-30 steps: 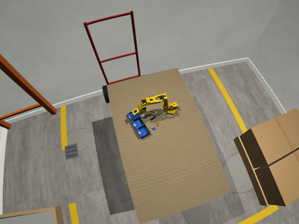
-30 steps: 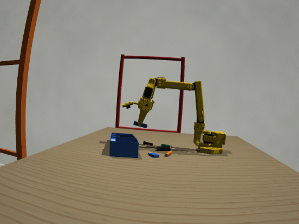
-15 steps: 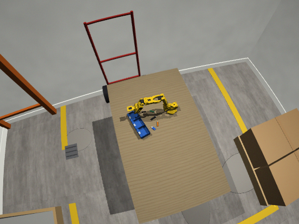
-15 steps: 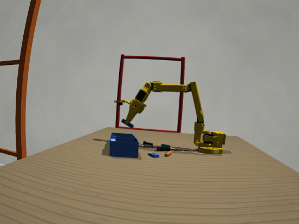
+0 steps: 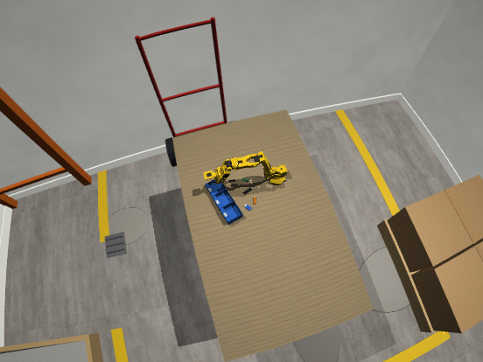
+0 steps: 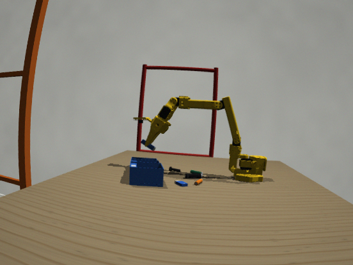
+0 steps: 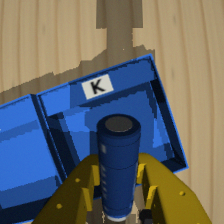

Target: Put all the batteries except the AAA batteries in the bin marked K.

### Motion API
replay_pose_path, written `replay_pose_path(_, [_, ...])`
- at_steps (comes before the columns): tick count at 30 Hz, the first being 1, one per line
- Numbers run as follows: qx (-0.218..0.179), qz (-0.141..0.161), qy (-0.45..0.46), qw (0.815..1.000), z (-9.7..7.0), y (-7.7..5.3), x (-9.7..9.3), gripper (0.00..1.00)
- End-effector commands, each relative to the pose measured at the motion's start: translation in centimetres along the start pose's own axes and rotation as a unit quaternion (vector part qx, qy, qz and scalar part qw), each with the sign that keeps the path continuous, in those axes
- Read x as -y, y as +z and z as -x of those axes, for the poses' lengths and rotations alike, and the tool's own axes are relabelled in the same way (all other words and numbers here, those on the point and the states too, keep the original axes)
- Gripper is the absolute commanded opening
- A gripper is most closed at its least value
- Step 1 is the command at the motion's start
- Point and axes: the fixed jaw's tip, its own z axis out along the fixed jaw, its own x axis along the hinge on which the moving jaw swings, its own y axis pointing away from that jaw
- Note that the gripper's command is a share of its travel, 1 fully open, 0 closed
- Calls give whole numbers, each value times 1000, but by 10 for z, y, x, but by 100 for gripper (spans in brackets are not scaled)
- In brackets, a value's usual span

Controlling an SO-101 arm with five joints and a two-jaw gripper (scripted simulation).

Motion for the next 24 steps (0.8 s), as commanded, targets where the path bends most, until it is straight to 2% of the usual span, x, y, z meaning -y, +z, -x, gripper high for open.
replay_pose_path(1, [41, -1, 8, 999, 17, -10, 2, 0])
replay_pose_path(4, [41, -1, 8, 999, 17, -10, 2, 3])
replay_pose_path(12, [41, -1, 8, 999, 17, -10, 2, 24])
replay_pose_path(20, [41, -1, 8, 999, 17, -11, 2, 25])
replay_pose_path(24, [41, -1, 8, 999, 18, -20, 2, 25])
